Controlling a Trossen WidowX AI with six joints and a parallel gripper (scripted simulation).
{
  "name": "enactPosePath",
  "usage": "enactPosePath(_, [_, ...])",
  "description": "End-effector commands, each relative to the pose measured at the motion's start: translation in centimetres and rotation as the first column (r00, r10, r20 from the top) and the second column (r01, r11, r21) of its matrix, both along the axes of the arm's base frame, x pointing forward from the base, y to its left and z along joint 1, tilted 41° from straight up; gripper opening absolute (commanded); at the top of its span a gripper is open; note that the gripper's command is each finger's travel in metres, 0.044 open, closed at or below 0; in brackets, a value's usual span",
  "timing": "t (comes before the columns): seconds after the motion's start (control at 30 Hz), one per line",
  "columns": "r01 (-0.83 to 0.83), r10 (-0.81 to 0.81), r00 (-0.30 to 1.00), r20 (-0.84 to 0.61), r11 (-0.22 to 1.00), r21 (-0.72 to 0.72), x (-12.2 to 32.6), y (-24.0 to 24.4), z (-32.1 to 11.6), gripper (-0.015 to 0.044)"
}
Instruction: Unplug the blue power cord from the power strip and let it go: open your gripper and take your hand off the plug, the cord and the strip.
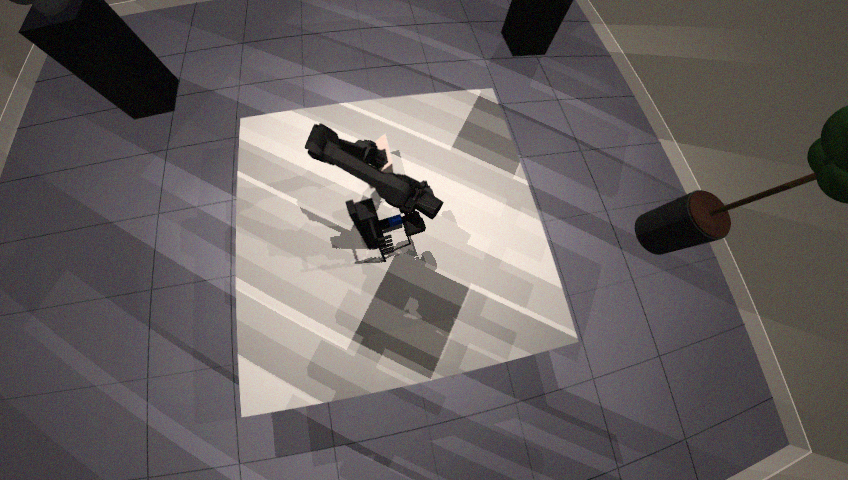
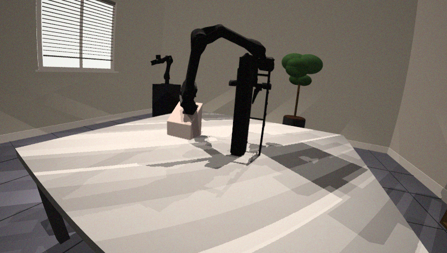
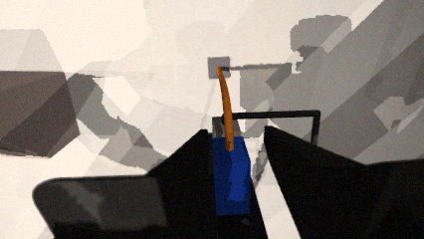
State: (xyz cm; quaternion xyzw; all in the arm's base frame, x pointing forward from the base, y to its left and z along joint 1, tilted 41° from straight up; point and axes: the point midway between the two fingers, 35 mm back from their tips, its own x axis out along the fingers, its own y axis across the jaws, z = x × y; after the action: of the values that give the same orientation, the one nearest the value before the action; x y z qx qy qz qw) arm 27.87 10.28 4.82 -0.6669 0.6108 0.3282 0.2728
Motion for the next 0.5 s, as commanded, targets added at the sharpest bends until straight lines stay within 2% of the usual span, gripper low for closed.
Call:
enactPosePath(0.0, [-0.002, 0.002, 1.0, -0.004, 1.0, -0.008, 0.0, -0.7, 0.4, 0.016])
enactPosePath(0.47, [-0.002, 0.002, 1.0, -0.004, 1.0, -0.009, 0.1, -2.5, 1.9, 0.016])
